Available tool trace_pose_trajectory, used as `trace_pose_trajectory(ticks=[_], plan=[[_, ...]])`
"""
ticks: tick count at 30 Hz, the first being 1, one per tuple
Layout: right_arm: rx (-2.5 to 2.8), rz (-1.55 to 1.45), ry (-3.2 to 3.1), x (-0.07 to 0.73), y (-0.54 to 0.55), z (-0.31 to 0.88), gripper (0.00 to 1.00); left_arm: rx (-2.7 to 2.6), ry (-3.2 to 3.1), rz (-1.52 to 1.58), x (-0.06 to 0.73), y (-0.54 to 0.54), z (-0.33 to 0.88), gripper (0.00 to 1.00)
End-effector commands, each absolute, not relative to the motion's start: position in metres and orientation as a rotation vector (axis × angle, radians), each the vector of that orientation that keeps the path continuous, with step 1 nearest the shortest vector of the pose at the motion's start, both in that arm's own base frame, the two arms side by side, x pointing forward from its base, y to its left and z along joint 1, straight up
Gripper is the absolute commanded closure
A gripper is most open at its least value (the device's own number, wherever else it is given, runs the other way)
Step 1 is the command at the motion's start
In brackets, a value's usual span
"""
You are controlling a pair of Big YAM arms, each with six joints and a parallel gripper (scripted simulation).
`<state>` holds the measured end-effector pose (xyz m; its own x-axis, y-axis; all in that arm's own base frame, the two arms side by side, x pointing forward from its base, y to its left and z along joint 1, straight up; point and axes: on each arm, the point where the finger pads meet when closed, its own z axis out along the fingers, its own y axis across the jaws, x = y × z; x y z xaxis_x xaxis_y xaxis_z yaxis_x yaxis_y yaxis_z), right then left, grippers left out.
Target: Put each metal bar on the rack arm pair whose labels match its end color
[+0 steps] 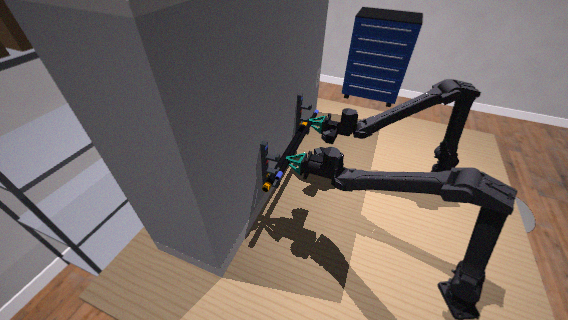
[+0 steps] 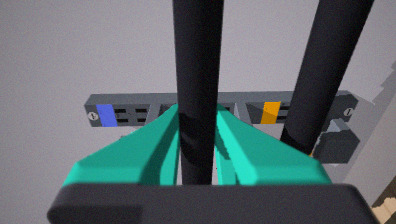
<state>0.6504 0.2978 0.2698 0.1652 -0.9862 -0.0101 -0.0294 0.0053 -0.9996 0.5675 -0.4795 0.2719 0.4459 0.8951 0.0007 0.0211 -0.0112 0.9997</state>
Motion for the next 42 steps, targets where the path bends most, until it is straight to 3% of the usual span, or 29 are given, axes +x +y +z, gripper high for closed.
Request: trace_pose_trajectory(ticks=[1,42], plan=[[-1.224,-1.081,1.087,0.656,0.290,0.304,1.00,1.307,0.857,0.855,0.566,-0.478,0.314,1.00],[-1.224,-1.081,1.087,0.624,0.280,0.314,1.00,1.307,0.857,0.855,0.537,-0.465,0.318,1.00]])
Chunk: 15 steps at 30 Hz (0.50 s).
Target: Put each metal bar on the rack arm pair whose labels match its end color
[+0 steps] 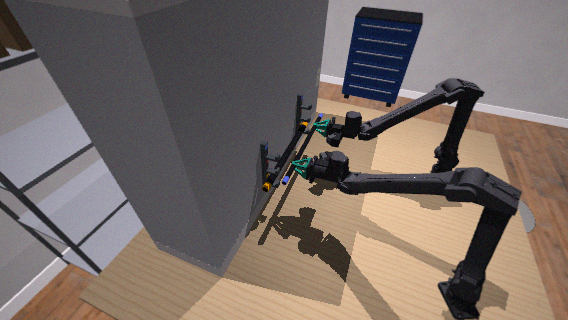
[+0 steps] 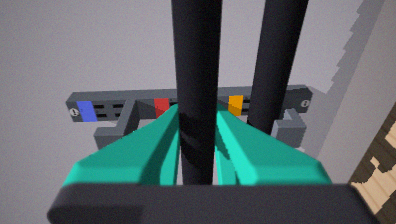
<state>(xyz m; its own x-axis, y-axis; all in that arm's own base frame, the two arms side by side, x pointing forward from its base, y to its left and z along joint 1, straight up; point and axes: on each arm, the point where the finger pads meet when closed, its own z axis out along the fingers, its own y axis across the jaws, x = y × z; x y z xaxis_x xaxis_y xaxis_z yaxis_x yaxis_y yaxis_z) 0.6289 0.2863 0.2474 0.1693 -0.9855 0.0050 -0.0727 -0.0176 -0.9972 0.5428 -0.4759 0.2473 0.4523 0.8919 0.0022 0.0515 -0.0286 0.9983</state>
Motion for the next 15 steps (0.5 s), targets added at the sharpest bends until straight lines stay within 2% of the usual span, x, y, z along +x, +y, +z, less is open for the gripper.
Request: trace_pose_trajectory(ticks=[1,15], plan=[[-1.224,-1.081,1.087,0.623,0.280,0.315,1.00,1.307,0.857,0.855,0.535,-0.464,0.319,1.00],[-1.224,-1.081,1.087,0.603,0.279,0.325,1.00,1.307,0.857,0.855,0.518,-0.453,0.329,1.00]])
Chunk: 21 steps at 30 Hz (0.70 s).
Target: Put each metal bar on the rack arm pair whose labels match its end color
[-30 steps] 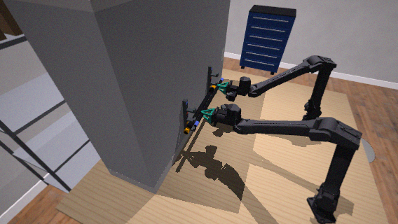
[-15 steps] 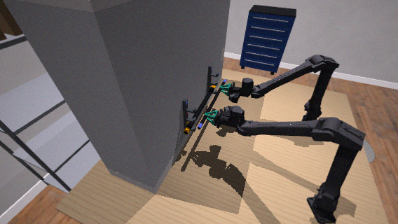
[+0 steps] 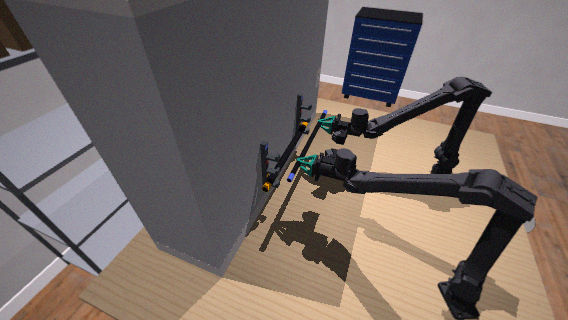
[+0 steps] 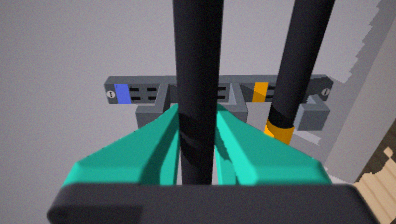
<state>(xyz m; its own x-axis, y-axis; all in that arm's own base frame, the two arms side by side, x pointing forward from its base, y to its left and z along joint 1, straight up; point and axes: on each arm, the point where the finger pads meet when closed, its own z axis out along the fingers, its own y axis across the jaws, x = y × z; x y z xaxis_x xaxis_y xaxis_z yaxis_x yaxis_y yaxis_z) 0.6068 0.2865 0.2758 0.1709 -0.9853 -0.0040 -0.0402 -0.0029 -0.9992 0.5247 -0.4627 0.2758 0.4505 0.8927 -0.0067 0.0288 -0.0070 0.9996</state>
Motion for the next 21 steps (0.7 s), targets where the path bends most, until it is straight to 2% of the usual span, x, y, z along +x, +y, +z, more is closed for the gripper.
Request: trace_pose_trajectory(ticks=[1,21], plan=[[-1.224,-1.081,1.087,0.601,0.279,0.325,1.00,1.307,0.857,0.855,0.517,-0.452,0.329,1.00],[-1.224,-1.080,1.087,0.571,0.276,0.327,1.00,1.307,0.857,0.856,0.491,-0.437,0.330,1.00]])
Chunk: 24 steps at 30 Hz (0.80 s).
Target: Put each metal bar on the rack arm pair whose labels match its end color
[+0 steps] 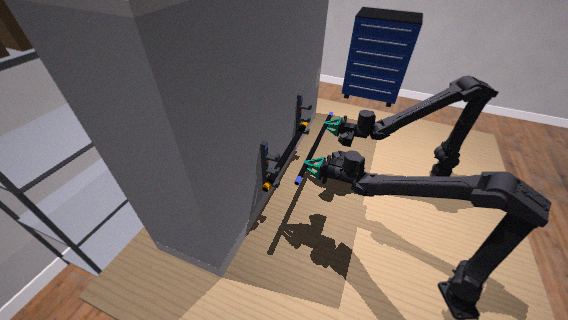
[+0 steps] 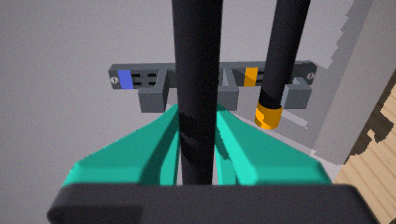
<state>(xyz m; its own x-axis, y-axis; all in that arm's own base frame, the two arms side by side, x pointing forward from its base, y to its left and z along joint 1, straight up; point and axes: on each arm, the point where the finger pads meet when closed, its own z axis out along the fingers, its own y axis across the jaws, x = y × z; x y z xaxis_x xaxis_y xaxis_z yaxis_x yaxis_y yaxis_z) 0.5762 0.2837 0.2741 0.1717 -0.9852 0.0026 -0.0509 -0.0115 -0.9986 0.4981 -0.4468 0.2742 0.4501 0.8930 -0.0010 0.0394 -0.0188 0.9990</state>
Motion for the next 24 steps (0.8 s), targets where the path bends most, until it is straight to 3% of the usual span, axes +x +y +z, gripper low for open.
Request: trace_pose_trajectory(ticks=[1,24], plan=[[-1.224,-1.080,1.087,0.569,0.276,0.327,1.00,1.307,0.857,0.856,0.490,-0.436,0.330,1.00],[-1.224,-1.080,1.087,0.535,0.271,0.325,1.00,1.307,0.858,0.856,0.459,-0.420,0.329,1.00]])
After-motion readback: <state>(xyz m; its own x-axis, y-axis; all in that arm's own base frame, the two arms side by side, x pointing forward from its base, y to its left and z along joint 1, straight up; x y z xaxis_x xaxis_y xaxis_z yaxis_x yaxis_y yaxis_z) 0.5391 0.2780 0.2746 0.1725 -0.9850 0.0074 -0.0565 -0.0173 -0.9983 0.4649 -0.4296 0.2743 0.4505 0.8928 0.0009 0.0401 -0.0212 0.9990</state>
